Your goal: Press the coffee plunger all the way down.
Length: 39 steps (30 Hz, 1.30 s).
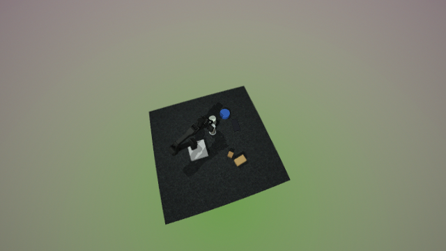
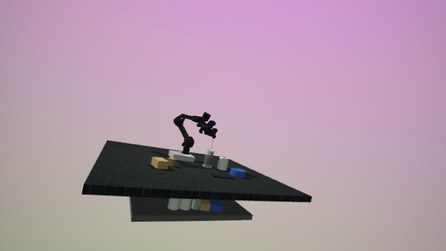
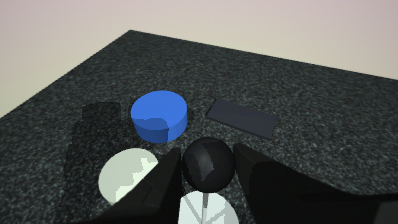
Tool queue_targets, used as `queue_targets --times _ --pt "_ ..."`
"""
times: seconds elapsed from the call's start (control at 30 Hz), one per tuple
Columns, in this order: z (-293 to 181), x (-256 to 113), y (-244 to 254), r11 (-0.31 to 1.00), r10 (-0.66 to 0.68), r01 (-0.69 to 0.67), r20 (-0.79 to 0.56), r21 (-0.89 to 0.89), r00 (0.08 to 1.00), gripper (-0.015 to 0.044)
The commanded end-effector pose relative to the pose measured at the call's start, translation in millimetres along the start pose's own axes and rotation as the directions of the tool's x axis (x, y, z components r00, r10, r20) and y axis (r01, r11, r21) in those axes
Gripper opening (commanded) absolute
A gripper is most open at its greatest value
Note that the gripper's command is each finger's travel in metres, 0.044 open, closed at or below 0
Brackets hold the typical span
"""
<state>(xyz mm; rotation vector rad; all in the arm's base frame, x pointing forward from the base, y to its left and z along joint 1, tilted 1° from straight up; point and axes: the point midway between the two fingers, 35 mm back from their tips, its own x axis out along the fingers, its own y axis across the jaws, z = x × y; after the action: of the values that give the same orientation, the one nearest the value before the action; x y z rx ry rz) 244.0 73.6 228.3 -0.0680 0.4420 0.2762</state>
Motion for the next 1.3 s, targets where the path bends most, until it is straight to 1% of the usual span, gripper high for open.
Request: queue_targets --times 0.0,1.27 --pt "-21 9 0 1.000 0.002 -0.002 -0.043 -0.005 0.999 0.0114" --pt "-70 45 0 1.000 0.002 -0.002 -0.042 -0.005 0.999 0.0114"
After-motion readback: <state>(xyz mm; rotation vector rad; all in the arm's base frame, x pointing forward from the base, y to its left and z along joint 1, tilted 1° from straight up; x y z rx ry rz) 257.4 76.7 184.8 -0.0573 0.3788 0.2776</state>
